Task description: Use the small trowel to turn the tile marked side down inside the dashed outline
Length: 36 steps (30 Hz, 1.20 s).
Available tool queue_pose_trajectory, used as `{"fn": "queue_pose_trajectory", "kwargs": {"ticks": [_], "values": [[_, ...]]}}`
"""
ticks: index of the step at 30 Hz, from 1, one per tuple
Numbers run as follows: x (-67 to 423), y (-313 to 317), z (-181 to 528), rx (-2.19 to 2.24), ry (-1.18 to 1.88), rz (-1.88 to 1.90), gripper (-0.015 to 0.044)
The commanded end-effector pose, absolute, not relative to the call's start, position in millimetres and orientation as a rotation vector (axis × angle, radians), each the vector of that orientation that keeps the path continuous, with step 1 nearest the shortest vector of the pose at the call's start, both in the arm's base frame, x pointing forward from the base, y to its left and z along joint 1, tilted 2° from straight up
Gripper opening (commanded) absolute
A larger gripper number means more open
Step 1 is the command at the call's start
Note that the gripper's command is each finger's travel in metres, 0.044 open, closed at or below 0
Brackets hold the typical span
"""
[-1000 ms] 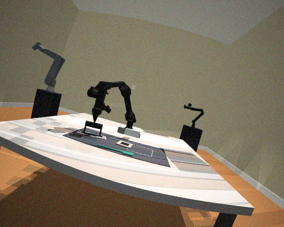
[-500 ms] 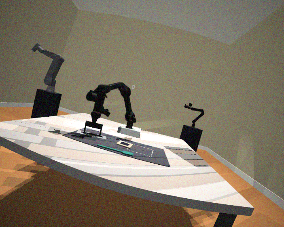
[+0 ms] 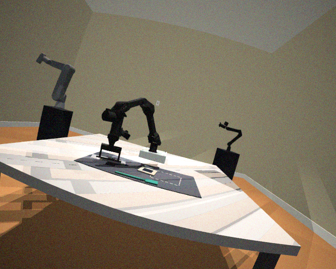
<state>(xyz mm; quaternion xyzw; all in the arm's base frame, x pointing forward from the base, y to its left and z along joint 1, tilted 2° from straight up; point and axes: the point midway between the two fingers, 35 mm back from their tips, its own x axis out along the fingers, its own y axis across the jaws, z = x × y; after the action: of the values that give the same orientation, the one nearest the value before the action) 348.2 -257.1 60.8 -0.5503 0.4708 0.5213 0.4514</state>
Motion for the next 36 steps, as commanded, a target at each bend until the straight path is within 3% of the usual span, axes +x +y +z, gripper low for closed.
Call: {"fn": "queue_pose_trajectory", "kwargs": {"ticks": [1,16,36], "values": [[348.3,-257.5,60.0,-1.363,1.163,1.290,0.0130],[348.3,-257.5,60.0,-1.360,1.166,1.287,0.0130],[348.3,-257.5,60.0,-1.067,1.337,0.989,0.0130]]}}
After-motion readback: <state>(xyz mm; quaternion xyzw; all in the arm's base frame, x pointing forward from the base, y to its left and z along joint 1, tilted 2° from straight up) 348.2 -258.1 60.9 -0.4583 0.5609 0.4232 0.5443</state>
